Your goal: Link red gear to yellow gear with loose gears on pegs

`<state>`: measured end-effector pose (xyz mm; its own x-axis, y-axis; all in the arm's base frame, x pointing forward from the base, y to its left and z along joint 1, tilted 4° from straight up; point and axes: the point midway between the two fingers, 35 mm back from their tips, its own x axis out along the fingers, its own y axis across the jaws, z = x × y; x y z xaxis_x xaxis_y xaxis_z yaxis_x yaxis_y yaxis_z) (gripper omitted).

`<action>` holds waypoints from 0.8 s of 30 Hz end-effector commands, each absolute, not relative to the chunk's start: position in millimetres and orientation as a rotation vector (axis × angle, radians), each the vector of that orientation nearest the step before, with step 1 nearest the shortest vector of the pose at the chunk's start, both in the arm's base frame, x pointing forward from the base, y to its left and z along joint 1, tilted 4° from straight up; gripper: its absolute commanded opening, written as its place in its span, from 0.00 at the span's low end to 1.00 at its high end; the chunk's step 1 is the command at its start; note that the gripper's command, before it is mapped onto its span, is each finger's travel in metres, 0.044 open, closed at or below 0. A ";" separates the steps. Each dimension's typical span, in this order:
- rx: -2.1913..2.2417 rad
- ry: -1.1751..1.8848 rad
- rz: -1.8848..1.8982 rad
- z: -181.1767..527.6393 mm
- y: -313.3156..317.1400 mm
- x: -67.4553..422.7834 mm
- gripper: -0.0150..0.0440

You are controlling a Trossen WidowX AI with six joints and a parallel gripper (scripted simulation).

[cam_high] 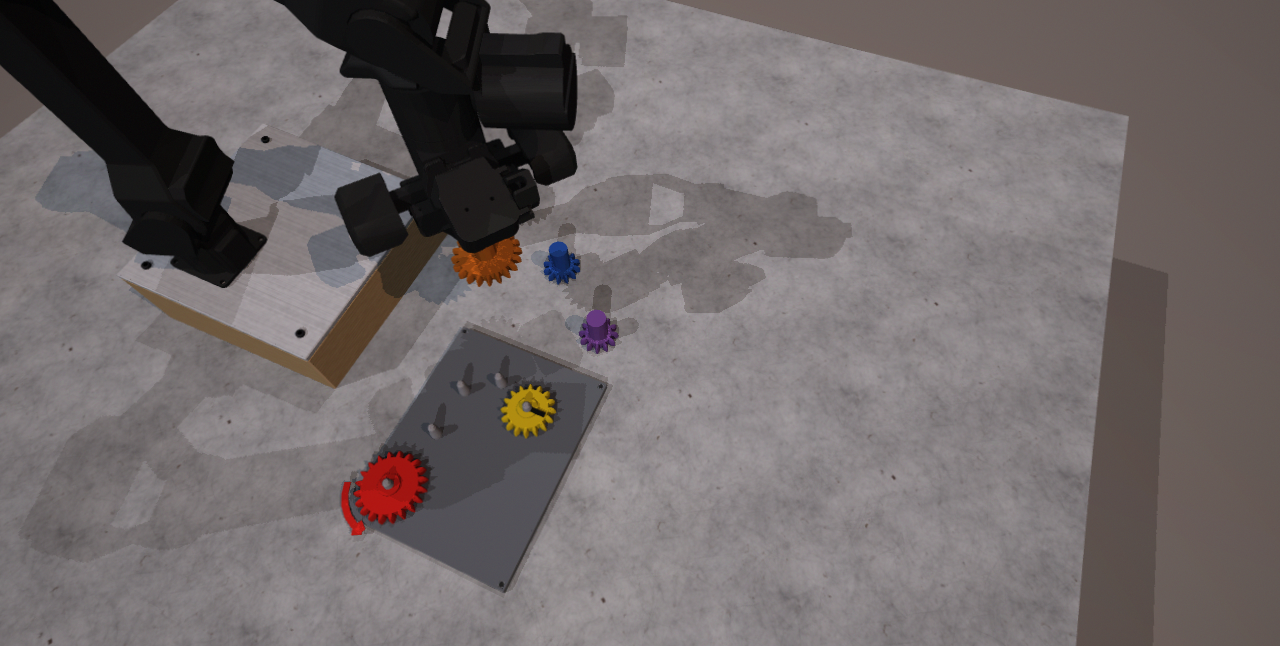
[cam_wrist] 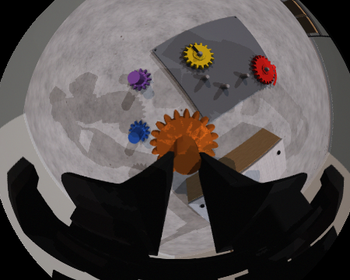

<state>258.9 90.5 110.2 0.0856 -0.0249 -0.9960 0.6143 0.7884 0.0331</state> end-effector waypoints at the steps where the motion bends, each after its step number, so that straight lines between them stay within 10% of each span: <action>1: 0.518 1.421 -0.502 107.8 84.7 261.5 0.25; 24: 0.508 1.421 -0.500 94.4 42.1 272.6 0.25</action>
